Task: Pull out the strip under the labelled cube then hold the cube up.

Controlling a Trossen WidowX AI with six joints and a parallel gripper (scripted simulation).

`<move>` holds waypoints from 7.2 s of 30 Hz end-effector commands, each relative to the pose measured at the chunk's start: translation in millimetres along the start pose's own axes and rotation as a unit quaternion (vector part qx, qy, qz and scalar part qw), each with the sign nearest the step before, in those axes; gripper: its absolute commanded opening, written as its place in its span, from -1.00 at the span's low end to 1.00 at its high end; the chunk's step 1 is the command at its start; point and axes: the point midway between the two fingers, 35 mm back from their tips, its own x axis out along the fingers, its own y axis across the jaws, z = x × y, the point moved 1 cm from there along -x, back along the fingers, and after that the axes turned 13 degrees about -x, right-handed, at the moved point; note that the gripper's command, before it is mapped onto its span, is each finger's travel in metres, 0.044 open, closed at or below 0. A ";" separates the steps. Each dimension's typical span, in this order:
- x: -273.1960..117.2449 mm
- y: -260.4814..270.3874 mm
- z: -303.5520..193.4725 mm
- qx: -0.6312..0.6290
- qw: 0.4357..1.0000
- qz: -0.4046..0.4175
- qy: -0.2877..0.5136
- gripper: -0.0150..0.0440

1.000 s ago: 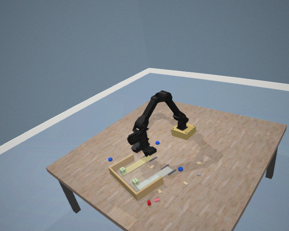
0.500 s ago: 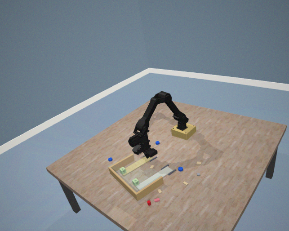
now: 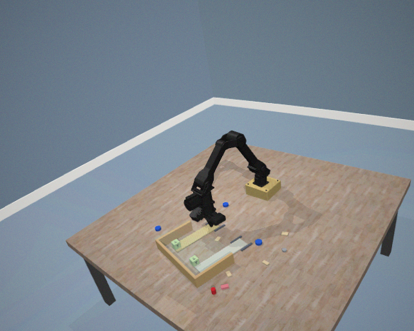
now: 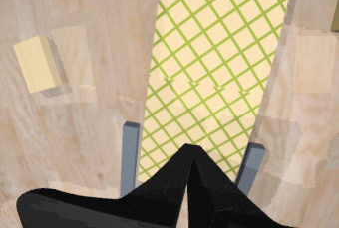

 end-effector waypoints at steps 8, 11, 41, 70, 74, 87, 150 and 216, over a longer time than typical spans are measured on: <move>1.2 -0.3 0.2 0.002 1.000 -0.001 0.000 -0.49; 1.5 -0.3 0.2 0.002 1.000 -0.001 0.000 -0.49; 4.6 -0.4 0.4 0.002 1.000 -0.001 0.000 -0.49; 6.6 7.5 -32.6 0.002 1.000 -0.001 0.001 -0.49; 6.9 8.9 -38.9 0.002 1.000 -0.001 0.001 -0.49; 7.9 13.3 -58.1 0.002 1.000 -0.001 0.002 -0.49; 9.1 33.8 -148.4 0.002 1.000 0.000 0.006 -0.49; 8.9 41.0 -179.6 0.003 1.000 0.001 0.008 -0.49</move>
